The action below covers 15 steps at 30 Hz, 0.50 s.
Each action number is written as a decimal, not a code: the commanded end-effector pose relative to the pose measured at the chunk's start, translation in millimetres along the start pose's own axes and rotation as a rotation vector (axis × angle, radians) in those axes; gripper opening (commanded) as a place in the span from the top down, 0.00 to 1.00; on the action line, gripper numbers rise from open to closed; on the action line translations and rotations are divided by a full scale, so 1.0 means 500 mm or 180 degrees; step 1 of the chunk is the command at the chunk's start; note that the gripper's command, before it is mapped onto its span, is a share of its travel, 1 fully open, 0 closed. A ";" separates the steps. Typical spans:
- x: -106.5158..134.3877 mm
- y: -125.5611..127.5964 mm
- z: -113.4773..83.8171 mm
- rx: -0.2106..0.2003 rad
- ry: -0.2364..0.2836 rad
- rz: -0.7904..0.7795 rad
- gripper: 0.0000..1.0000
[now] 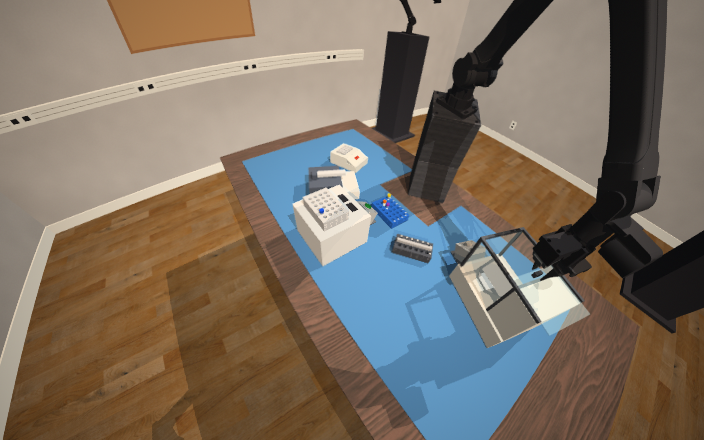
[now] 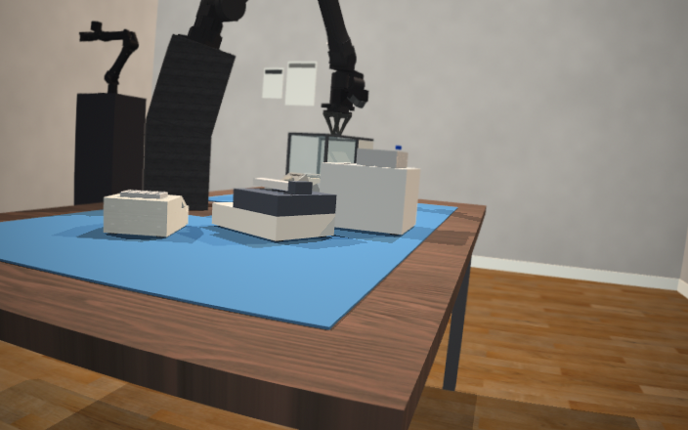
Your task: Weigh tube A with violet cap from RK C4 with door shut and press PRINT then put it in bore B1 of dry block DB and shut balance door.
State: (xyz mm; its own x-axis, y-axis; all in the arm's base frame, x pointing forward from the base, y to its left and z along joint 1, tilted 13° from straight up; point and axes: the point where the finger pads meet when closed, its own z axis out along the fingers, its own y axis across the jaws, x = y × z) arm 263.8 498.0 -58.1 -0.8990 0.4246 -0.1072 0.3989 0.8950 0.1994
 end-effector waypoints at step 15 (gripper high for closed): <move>0.008 0.017 -0.053 -0.0081 -0.0005 0.0016 0.70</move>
State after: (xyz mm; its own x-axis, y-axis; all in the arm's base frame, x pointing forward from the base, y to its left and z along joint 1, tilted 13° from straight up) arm 262.6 496.9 -52.6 -0.8995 0.4234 -0.1076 0.3983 0.8961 0.1958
